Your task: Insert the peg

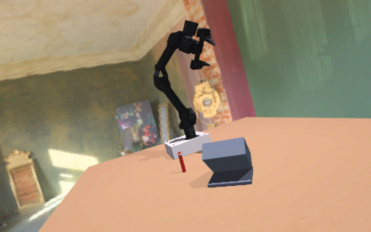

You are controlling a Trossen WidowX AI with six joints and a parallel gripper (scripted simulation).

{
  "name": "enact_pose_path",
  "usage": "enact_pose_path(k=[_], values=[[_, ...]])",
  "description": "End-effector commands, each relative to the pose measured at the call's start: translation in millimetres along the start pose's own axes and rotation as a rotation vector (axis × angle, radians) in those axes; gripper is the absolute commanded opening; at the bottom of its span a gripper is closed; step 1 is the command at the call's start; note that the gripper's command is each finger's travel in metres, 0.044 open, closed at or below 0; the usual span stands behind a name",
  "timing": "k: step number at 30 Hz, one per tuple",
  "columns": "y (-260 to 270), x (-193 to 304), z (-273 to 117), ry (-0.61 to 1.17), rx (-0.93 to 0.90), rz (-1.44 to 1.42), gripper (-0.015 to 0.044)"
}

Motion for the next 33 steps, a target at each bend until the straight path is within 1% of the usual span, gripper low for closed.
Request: enact_pose_path(k=[1, 16, 33], values=[[1, -5, 20, -0.032, 0.043, 0.062, 0.044], [-6, -38, 66, -0.162, 0.146, 0.219, 0.044], [-28, -88, 125, -0.315, 0.298, 0.519, 0.044]])
Point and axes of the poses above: the point midway between the two fingers, 35 mm back from their tips, its own z axis out along the fingers, its own y axis across the jaws, x = y × z, the point moved 8 cm from there along -z, back along the fingers, and after that the axes turned 3 degrees about z, right-handed, at the moved point
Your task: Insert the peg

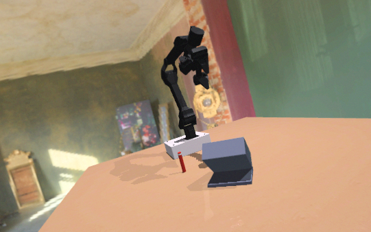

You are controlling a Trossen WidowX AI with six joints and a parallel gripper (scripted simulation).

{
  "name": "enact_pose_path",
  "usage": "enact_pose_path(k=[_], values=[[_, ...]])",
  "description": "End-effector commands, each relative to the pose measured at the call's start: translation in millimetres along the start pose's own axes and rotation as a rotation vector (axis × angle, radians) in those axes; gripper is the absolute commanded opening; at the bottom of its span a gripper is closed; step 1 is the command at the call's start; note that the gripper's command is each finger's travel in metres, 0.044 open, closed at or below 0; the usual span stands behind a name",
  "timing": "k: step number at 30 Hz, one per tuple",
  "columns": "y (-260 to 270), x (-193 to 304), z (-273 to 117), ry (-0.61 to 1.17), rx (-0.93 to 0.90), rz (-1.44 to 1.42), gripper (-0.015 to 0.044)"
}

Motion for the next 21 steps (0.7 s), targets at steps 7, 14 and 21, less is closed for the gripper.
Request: enact_pose_path(k=[7, 14, 21], values=[[3, -27, 45, -0.086, 0.108, 0.17, 0.044], [1, -49, 71, -0.141, 0.173, 0.288, 0.044], [-2, -74, 94, -0.2, 0.227, 0.426, 0.044]])
Point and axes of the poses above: the point midway between the two fingers, 35 mm back from their tips, its own z axis out along the fingers, its own y axis across the jaws, x = y × z, the point moved 8 cm from there along -z, back along the fingers, and after that the axes turned 3 degrees about z, right-handed, at the moved point
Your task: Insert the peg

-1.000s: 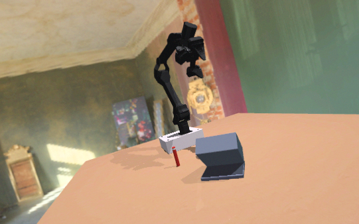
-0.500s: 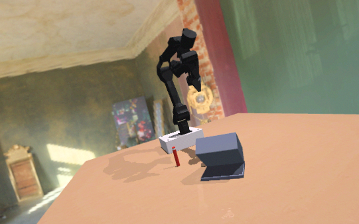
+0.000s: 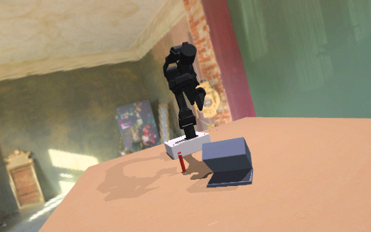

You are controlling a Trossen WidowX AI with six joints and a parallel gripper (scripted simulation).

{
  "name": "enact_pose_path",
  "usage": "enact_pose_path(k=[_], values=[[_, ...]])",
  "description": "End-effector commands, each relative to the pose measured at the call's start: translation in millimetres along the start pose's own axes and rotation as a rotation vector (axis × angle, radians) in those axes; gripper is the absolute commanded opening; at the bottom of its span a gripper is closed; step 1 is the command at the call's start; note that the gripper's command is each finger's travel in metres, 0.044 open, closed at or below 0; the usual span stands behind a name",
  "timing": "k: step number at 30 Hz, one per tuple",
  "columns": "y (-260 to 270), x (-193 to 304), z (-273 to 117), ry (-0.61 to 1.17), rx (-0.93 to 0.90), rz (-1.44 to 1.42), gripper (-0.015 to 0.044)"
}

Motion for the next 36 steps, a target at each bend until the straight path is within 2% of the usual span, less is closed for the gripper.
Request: enact_pose_path(k=[1, 28, 36], values=[[5, -12, 20, -0.037, 0.048, 0.086, 0.044], [16, -105, 114, -0.246, 0.263, 0.671, 0.044], [12, -114, 120, -0.265, 0.283, 0.723, 0.044]])
Point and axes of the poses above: the point midway between the two fingers, 35 mm back from their tips, its own z axis out along the fingers, its own y axis across the jaws, x = y × z, the point moved 8 cm from there along -z, back along the fingers, and after that the axes turned 3 degrees about z, right-handed, at the moved point
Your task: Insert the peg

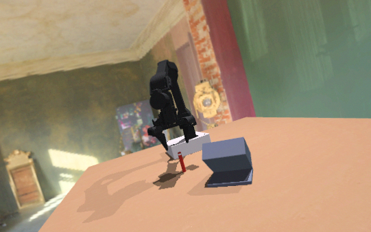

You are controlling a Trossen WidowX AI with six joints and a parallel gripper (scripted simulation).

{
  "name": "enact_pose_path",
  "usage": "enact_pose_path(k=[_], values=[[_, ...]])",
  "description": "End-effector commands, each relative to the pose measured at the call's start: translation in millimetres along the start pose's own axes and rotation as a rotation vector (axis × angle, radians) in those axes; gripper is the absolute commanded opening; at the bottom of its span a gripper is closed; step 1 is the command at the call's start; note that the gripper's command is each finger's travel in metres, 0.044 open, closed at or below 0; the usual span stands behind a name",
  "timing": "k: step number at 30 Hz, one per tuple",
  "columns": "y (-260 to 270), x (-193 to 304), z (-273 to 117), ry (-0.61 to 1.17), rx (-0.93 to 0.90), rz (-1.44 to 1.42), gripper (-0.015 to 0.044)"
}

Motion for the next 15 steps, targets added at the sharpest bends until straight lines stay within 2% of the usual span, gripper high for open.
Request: enact_pose_path(k=[1, 15], values=[[1, -1, 5, -0.006, 0.013, 0.018, 0.044], [1, 0, 25, -0.006, 0.013, 0.018, 0.044]])
Point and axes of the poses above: the point midway between the two fingers, 35 mm back from their tips, its own z axis out along the fingers, its own y axis across the jaws, x = y × z, the point moved 8 cm from there along -z, back along the fingers, and after that the axes turned 3 degrees about z, right-handed, at the moved point
